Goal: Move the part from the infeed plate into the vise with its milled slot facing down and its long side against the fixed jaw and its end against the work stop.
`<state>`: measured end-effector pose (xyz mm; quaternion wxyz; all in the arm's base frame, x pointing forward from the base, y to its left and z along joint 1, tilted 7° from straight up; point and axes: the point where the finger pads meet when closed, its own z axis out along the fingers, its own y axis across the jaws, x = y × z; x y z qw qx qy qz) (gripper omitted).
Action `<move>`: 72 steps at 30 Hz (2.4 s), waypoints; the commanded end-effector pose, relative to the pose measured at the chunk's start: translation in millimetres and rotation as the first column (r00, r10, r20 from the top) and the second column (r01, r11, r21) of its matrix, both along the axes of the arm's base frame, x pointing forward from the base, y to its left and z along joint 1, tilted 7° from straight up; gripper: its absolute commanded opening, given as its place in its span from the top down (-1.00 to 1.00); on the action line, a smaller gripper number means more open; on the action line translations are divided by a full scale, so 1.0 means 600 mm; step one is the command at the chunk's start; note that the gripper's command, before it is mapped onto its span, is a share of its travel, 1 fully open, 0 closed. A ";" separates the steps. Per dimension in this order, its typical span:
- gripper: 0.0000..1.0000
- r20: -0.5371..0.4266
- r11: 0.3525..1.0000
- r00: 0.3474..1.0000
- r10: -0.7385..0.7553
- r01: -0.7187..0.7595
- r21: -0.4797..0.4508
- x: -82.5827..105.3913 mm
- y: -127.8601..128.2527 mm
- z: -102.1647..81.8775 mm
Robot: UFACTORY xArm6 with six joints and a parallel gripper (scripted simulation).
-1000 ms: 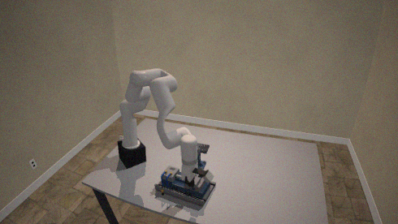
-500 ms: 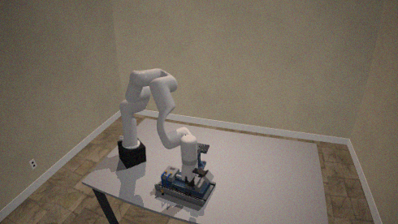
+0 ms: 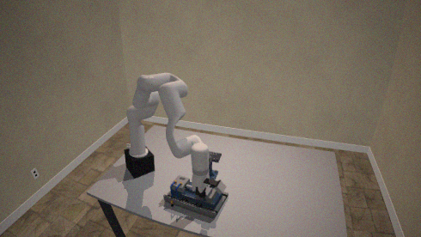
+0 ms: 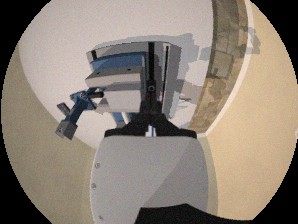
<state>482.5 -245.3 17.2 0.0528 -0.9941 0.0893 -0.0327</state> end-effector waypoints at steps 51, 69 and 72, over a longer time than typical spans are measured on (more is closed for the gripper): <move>1.00 0.004 1.000 1.000 0.000 0.000 -0.002 0.003 0.000 -0.009; 1.00 0.004 1.000 1.000 0.000 0.000 -0.002 0.003 0.000 -0.009; 1.00 0.004 1.000 1.000 0.000 0.000 -0.002 0.003 0.000 -0.009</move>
